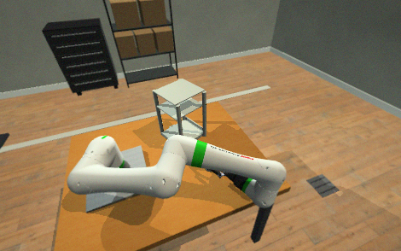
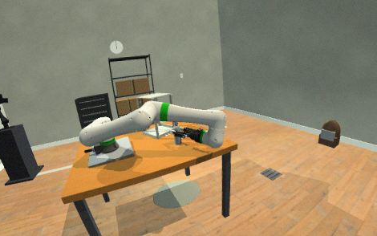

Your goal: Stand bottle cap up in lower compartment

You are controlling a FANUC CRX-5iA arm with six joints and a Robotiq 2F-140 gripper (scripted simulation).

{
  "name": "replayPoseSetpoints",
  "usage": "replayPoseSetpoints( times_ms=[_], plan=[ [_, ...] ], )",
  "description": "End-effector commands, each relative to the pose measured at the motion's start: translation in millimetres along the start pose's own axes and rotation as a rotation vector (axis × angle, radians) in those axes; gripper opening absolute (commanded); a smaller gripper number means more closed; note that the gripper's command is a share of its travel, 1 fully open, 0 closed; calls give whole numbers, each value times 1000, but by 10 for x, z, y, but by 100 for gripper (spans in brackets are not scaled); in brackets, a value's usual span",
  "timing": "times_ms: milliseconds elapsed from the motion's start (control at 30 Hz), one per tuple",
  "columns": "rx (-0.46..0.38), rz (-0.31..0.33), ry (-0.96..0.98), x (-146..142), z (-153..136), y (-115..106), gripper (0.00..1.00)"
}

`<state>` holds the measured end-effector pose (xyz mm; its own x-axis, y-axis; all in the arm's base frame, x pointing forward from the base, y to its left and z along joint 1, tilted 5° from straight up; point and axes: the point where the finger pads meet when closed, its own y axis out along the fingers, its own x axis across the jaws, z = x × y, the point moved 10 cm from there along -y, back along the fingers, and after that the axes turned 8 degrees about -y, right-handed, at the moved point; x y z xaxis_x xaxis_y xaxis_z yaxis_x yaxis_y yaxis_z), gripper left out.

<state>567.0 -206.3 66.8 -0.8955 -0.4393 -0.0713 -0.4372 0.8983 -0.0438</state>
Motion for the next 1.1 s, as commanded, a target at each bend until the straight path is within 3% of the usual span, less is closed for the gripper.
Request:
replayPoseSetpoints(
  times_ms=[0, 733, 767, 1067],
  plan=[
    [0, 0, 0, -1, -2, -1, 47],
    [0, 0, 0, -1, -2, -1, 47],
    [0, 0, 0, -1, -2, -1, 0],
    [0, 0, 0, -1, -2, -1, 0]
  ],
)
